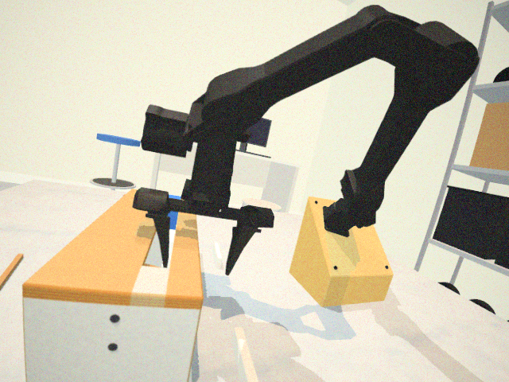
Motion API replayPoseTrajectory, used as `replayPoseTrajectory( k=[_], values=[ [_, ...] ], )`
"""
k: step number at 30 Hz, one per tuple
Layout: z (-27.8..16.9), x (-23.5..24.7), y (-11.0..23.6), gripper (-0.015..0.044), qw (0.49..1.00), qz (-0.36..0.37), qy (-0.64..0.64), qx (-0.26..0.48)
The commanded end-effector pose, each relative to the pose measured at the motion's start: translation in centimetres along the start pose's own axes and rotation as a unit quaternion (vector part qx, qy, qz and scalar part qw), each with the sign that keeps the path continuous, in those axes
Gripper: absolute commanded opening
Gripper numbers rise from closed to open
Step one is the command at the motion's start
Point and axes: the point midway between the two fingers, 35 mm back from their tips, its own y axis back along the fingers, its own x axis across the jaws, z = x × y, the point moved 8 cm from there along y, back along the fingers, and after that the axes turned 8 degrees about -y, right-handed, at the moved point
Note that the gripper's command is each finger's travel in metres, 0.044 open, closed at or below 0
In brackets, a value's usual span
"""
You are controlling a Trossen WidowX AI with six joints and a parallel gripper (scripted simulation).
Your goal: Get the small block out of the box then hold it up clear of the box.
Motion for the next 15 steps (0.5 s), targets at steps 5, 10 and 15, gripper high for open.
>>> replayPoseTrajectory(
  k=[5,10,15],
  values=[
    [-0.7,-0.1,-0.4,0.0400,1.000,-0.002,0.000,-0.001],
    [-1.2,-0.2,-0.5,0.0400,1.000,-0.002,0.000,-0.001],
    [-1.7,-0.2,-0.7,0.0400,1.000,-0.002,0.000,-0.001]
  ],
)
